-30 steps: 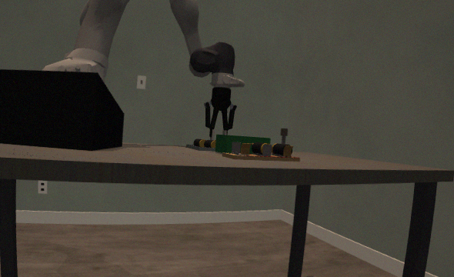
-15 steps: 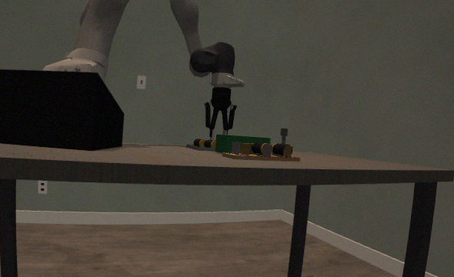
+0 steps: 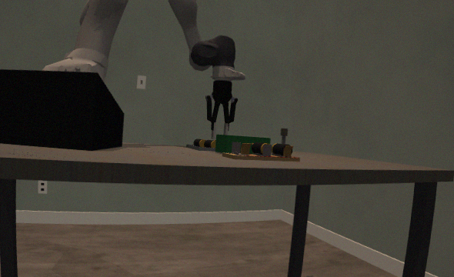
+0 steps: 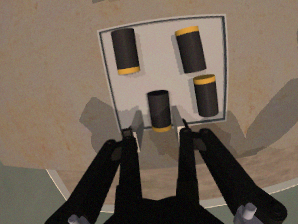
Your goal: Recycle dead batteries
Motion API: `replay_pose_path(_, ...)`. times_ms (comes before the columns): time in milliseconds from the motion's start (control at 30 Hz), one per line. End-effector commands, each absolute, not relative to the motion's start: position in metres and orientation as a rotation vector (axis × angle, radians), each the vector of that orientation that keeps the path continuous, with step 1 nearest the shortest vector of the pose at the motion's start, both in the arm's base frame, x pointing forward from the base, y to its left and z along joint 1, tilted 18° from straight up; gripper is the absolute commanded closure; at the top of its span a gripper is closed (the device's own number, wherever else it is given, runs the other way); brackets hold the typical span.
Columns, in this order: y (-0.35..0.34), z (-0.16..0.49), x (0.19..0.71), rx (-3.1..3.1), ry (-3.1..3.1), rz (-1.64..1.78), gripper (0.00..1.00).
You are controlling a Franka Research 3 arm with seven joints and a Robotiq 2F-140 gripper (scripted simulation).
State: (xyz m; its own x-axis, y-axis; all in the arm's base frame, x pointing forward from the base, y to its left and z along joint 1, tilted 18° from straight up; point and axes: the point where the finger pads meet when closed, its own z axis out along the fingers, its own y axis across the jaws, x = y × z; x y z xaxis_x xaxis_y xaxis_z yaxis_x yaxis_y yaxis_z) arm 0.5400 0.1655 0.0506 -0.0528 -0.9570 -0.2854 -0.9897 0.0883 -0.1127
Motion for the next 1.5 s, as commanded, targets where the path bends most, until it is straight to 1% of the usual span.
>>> replay_pose_path(0,0.162,0.066,0.535,-1.932,2.099,0.177,0.71)
replay_pose_path(200,0.157,0.084,0.533,-1.932,2.099,0.177,0.71)
replay_pose_path(533,0.156,0.086,0.532,-1.932,2.099,0.177,0.71)
replay_pose_path(767,0.143,0.133,0.526,-1.932,2.099,0.177,0.71)
replay_pose_path(1000,0.140,0.133,0.525,-1.932,2.099,0.177,0.71)
replay_pose_path(1100,0.121,0.125,0.509,-1.932,2.099,0.177,0.71)
replay_pose_path(1267,0.070,0.105,0.469,-1.932,2.099,0.177,0.71)
replay_pose_path(1467,0.062,0.102,0.463,-1.932,2.099,0.177,0.71)
